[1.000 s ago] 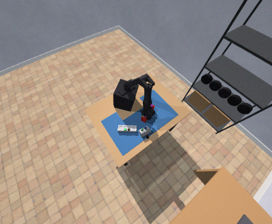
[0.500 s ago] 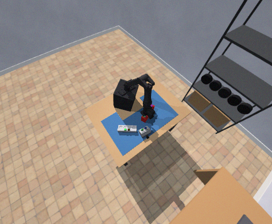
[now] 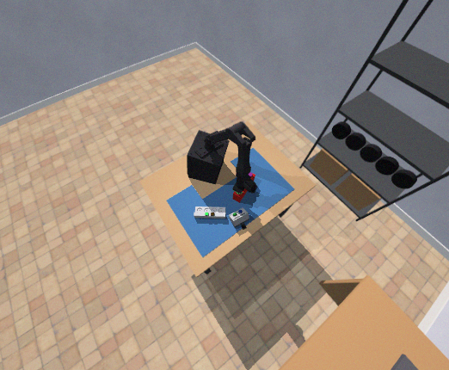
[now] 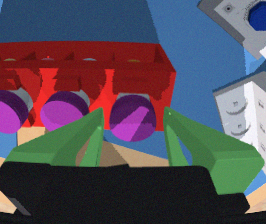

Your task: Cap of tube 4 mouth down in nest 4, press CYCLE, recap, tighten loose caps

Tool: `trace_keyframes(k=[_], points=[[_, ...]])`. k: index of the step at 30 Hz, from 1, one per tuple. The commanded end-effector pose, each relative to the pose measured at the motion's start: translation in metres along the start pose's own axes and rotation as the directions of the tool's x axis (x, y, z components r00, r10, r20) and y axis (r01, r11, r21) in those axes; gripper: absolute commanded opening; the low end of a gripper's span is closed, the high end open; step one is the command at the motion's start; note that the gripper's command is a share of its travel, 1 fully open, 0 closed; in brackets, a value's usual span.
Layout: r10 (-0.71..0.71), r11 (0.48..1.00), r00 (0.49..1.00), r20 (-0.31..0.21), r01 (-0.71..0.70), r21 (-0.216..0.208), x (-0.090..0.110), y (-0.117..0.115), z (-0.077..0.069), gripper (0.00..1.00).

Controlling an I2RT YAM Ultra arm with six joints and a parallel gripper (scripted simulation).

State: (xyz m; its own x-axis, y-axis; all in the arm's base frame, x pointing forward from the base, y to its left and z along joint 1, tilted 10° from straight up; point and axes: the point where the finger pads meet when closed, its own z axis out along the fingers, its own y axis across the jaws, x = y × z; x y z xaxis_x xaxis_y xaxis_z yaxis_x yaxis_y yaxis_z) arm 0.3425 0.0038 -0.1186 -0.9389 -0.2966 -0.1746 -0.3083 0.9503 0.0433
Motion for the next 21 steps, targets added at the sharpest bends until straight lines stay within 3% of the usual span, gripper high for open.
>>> trace_keyframes(k=[1,2,16,21], points=[[-0.049,0.999,0.999,0.008,0.048,0.004,-0.0022,-0.0008,-0.0021,0.49],[-0.049,0.999,0.999,0.008,0.048,0.004,-0.0022,-0.0008,-0.0021,0.0],[-0.049,0.999,0.999,0.008,0.048,0.004,-0.0022,-0.0008,-0.0021,0.0],[0.118,0.993,0.993,0.009,-0.118,0.003,-0.0022,-0.0008,-0.0019,0.0]])
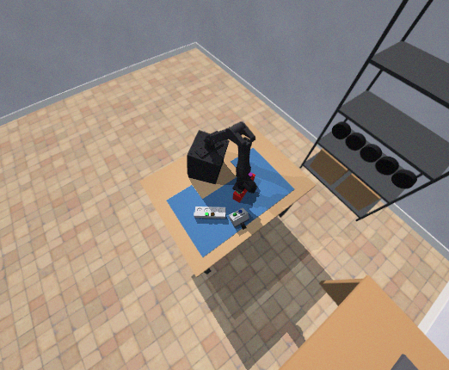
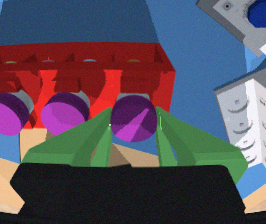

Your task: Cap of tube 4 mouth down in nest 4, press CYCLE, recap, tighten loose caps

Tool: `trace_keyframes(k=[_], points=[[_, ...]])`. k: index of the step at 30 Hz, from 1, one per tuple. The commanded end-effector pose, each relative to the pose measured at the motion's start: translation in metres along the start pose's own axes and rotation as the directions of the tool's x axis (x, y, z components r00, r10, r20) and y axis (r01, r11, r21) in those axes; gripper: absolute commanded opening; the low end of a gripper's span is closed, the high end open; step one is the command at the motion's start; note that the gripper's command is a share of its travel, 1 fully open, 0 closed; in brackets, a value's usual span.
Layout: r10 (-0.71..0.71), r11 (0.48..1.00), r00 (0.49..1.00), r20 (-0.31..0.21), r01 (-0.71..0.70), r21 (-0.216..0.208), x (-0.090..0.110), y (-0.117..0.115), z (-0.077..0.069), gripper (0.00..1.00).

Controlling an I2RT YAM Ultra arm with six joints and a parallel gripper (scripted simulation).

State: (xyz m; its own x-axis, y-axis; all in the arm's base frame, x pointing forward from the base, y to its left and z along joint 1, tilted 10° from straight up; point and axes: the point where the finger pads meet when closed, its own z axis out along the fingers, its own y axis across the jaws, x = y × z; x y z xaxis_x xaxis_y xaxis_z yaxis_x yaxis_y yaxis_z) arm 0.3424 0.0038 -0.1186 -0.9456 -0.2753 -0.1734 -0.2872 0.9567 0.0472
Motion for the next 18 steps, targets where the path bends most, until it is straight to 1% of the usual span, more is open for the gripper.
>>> trace_keyframes(k=[1,5,7,9,13,18], points=[[0.129,0.992,0.992,0.009,-0.129,0.002,-0.0022,-0.0009,-0.0019,0.0],[0.259,0.966,0.966,0.009,-0.259,0.001,-0.0022,-0.0009,-0.0017,0.0],[0.259,0.966,0.966,0.009,-0.259,0.001,-0.0022,-0.0009,-0.0017,0.0],[0.323,0.946,0.946,0.009,-0.323,0.001,-0.0022,-0.0009,-0.0015,0.0],[0.446,0.895,0.895,0.009,-0.446,-0.001,-0.0022,-0.0009,-0.0013,0.0],[0.588,0.809,0.809,0.009,-0.588,-0.002,-0.0022,-0.0009,-0.0011,0.0]])
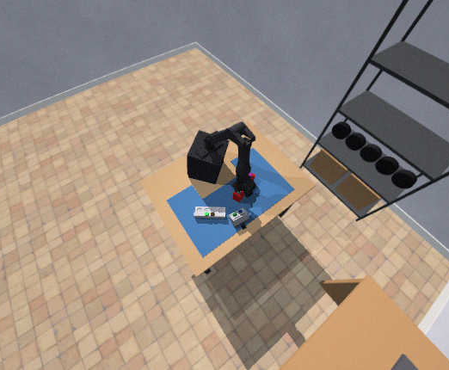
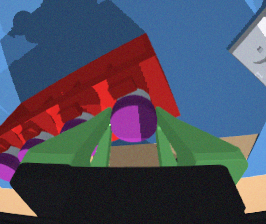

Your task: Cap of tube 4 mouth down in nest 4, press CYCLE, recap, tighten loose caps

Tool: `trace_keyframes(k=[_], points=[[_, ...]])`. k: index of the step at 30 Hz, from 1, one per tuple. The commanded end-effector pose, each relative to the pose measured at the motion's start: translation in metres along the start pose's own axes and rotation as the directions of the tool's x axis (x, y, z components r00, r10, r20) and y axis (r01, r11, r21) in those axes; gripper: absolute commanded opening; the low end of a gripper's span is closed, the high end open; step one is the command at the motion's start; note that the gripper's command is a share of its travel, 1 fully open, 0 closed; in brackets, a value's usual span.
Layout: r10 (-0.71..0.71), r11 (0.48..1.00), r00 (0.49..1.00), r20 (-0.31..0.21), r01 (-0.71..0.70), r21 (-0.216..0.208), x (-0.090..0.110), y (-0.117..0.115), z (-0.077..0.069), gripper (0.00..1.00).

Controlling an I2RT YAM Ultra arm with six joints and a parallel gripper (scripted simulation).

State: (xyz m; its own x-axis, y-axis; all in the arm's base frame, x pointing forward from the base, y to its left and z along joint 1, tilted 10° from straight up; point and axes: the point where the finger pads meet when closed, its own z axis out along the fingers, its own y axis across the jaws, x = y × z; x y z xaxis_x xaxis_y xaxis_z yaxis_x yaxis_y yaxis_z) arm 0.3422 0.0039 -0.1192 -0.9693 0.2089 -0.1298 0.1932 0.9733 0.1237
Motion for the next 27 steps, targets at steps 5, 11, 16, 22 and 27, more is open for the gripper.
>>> trace_keyframes(k=[5,11,16,22,27], points=[[0.221,0.975,0.975,0.009,-0.221,-0.003,-0.0026,0.0003,-0.0015,0.0],[0.221,0.975,0.975,0.009,-0.221,-0.003,-0.0026,0.0004,-0.0015,0.49],[0.221,0.975,0.975,0.009,-0.221,-0.003,-0.0027,0.0003,-0.0015,0.49],[0.182,0.983,0.983,0.01,-0.182,-0.002,-0.0026,0.0004,-0.002,0.49],[0.023,1.0,1.0,0.01,-0.023,-0.001,-0.0026,0.0004,-0.0025,0.49]])
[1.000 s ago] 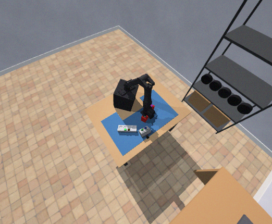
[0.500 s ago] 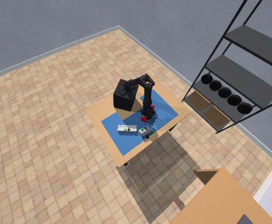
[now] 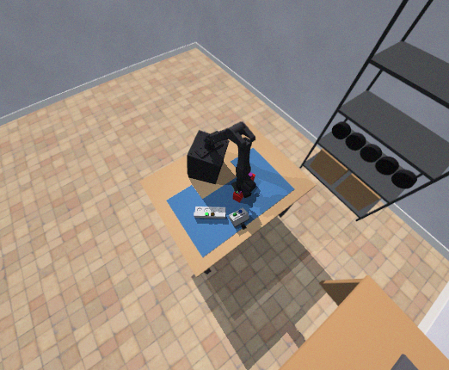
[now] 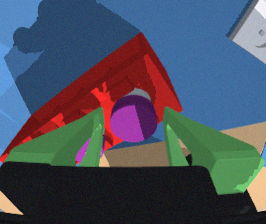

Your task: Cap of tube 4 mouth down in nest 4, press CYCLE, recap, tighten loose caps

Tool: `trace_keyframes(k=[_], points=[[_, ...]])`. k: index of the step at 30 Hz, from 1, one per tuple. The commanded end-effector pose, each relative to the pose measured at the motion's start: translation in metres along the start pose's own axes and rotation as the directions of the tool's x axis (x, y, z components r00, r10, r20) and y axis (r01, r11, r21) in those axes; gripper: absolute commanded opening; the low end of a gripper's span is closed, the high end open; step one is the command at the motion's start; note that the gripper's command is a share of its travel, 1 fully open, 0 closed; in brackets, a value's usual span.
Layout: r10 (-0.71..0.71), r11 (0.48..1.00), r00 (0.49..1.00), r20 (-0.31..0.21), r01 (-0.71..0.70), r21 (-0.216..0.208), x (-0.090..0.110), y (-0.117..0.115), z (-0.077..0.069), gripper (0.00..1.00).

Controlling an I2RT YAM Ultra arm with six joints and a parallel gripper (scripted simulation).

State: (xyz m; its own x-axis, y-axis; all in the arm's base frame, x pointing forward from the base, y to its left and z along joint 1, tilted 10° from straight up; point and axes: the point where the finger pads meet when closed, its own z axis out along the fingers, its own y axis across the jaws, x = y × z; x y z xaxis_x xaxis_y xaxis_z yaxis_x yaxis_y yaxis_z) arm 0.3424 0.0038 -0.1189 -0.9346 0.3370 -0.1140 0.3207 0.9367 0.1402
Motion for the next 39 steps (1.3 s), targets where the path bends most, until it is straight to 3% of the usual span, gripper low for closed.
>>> trace_keyframes(k=[1,6,11,13,17,23,24,38,39], points=[[-0.15,0.989,0.989,0.008,0.15,0.0,-0.0023,0.0007,-0.0022,0.49],[-0.344,0.939,0.939,0.008,0.344,0.001,-0.0023,0.0007,-0.0022,0.49],[-0.523,0.852,0.852,0.008,0.523,0.003,-0.0021,0.0007,-0.0022,0.49],[-0.523,0.852,0.852,0.008,0.523,0.003,-0.0021,0.0007,-0.0022,0.49],[-0.641,0.767,0.767,0.007,0.641,0.004,-0.0017,0.0006,-0.0022,0.49],[-0.641,0.767,0.767,0.007,0.641,0.004,-0.0015,0.0005,-0.0021,0.49],[-0.641,0.767,0.767,0.007,0.641,0.004,-0.0015,0.0005,-0.0021,0.0],[-0.641,0.767,0.767,0.007,0.641,0.004,-0.0015,0.0005,-0.0021,0.0],[-0.615,0.788,0.788,0.007,0.615,0.003,-0.0015,0.0005,-0.002,0.0]])
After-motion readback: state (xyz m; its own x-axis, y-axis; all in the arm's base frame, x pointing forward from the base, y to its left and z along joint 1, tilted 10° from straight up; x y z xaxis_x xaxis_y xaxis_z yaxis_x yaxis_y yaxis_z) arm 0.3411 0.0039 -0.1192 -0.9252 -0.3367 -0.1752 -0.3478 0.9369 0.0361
